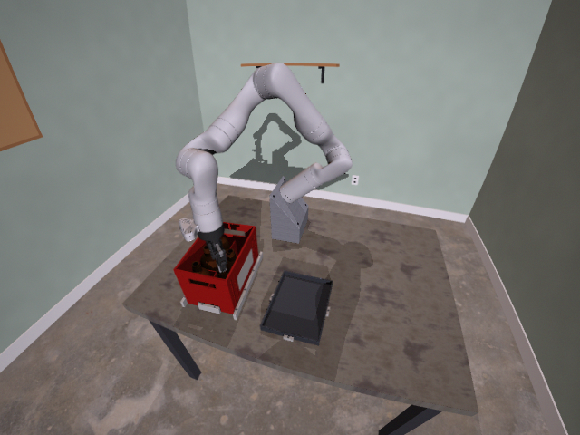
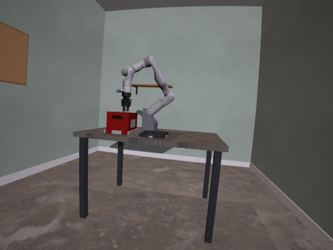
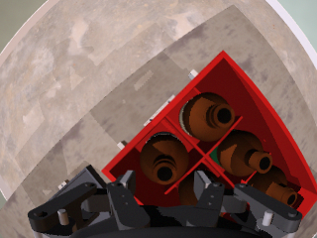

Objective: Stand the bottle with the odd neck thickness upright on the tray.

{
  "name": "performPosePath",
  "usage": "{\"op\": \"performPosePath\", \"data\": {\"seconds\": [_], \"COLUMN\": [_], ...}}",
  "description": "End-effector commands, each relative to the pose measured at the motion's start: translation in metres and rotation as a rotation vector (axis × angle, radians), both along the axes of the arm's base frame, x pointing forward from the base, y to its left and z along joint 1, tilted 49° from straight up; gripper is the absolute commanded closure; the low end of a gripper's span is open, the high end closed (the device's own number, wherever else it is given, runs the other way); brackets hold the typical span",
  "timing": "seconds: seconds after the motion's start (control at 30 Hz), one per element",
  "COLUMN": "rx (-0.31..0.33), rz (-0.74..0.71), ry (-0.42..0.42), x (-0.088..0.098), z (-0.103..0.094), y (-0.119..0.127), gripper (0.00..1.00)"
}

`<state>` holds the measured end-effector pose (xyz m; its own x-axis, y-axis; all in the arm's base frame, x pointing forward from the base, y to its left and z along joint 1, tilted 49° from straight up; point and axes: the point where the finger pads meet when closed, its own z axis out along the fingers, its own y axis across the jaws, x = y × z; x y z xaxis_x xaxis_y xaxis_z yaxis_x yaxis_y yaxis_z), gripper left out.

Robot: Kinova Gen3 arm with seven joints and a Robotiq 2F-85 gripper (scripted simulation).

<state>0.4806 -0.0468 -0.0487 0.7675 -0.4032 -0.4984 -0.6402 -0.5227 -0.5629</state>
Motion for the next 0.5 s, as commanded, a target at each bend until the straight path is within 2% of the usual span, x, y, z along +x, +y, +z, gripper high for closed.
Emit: {"op": "performPosePath", "data": {"seconds": [0.0,0.47], "rx": [-0.001,-0.001], "rz": [-0.001,-0.001], "ry": [-0.001,-0.001], "x": [0.0004,0.0001], "z": [0.0001,-0.0063], "y": [-0.0005,0.0068], "gripper": [0.36,0.36]}}
